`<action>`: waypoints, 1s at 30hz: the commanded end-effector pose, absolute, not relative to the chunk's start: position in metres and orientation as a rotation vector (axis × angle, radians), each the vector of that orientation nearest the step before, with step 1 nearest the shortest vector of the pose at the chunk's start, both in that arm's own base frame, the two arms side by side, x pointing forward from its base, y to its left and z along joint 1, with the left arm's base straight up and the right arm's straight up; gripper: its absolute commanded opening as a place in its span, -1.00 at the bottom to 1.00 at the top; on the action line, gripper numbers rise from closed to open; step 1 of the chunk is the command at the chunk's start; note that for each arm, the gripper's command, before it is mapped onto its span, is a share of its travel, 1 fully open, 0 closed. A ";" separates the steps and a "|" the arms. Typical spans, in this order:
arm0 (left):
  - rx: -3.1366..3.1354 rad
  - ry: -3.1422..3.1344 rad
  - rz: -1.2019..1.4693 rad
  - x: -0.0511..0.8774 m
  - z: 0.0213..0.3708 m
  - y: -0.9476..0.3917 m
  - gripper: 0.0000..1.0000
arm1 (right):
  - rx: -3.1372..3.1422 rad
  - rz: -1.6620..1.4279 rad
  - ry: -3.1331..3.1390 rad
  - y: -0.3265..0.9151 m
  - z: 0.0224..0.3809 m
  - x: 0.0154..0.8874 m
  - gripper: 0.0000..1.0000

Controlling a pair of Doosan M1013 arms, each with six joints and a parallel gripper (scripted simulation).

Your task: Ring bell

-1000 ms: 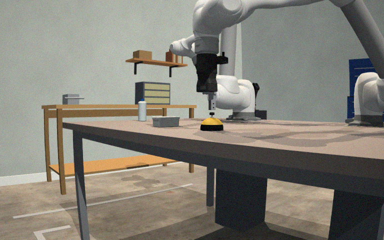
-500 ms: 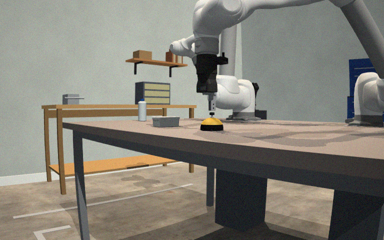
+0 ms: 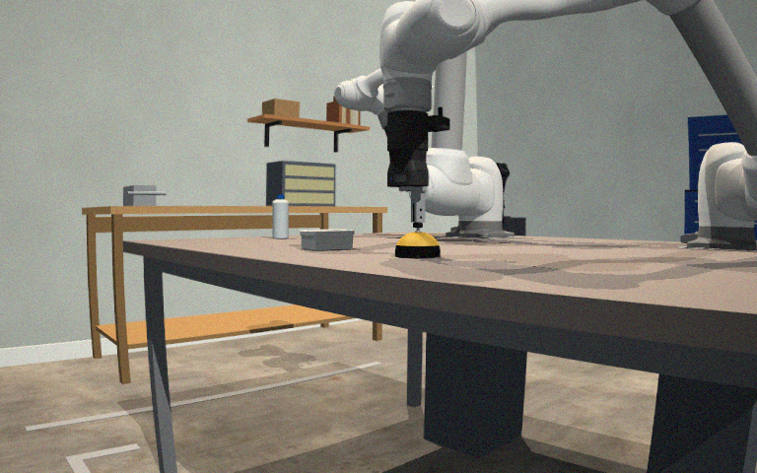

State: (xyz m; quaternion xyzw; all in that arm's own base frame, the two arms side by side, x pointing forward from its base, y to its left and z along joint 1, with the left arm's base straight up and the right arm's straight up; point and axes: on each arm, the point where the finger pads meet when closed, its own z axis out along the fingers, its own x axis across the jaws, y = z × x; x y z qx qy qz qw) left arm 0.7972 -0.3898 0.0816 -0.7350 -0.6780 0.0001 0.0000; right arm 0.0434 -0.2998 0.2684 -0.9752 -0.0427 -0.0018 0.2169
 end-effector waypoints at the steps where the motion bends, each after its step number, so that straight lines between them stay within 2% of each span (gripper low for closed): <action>1: -2.311 -2.131 -0.001 0.798 0.083 -0.390 -0.65 | -2.703 -0.006 -0.118 -0.300 0.269 0.044 1.00; 30: -2.310 -2.131 -0.001 0.798 0.081 -0.390 -0.65 | -2.703 -0.006 -0.118 -0.300 0.269 0.044 1.00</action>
